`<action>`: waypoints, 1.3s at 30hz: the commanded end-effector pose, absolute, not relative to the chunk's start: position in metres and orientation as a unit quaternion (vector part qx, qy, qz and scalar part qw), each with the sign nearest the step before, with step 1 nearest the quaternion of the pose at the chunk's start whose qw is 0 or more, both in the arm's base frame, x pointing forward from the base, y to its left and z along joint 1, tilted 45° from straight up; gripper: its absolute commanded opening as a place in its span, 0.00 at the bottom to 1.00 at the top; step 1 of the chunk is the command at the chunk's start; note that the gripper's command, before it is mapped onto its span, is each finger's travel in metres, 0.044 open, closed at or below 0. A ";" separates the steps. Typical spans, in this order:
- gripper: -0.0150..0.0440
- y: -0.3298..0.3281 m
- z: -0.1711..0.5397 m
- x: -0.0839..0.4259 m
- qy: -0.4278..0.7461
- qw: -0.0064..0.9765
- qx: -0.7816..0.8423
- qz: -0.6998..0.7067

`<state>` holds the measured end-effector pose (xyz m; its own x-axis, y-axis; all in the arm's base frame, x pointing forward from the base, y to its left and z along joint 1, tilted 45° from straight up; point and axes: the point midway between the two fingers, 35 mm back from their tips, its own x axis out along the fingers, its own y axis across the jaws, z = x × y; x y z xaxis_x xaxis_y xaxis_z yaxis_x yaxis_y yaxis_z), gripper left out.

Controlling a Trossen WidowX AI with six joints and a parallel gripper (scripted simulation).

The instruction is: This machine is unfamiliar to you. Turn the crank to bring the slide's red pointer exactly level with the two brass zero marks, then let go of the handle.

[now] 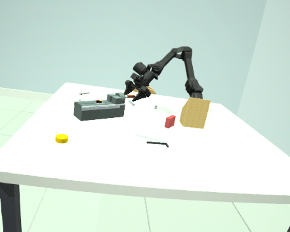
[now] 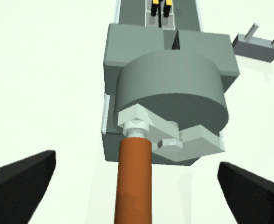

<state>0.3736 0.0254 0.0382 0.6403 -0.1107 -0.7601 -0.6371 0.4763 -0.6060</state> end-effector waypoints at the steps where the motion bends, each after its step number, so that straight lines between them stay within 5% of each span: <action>1: 1.00 0.021 0.031 0.372 0.389 0.765 -0.483 0.175; 4: 1.00 0.019 0.029 0.372 0.389 0.765 -0.483 0.175; 21: 0.25 0.019 0.029 0.372 0.389 0.765 -0.483 0.175; 39: 0.25 0.020 0.039 0.375 0.389 0.765 -0.483 0.175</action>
